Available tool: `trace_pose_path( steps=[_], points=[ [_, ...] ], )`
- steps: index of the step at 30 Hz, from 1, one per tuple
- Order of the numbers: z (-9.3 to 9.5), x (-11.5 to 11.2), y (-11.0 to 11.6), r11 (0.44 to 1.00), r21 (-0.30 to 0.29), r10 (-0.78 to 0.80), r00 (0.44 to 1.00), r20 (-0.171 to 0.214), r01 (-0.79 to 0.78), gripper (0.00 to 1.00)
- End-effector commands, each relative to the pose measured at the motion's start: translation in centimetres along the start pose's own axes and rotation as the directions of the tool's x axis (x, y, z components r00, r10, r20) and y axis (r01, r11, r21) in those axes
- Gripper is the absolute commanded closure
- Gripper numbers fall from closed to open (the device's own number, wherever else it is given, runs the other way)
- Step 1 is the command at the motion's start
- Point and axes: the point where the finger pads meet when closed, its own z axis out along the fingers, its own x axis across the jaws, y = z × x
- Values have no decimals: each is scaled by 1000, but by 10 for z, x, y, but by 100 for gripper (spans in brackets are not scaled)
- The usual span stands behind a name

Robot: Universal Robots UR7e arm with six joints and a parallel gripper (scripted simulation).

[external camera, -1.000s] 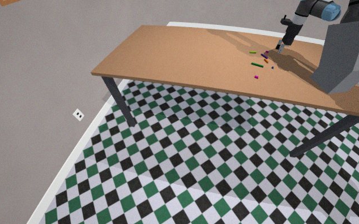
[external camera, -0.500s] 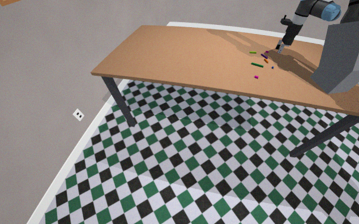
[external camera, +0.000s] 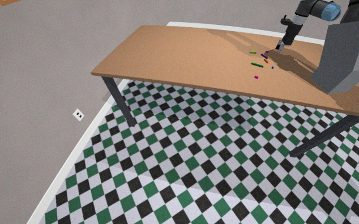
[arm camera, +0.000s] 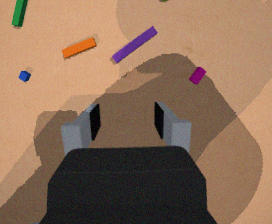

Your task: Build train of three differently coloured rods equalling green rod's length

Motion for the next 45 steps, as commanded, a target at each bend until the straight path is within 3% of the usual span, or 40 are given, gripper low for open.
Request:
trace_pose_path(
  steps=[1,45],
  points=[
    [0,0,0,1000,1,0,1000,0,0,0],
    [0,0,-4,1000,0,0,1000,0,0,0]
  ],
)
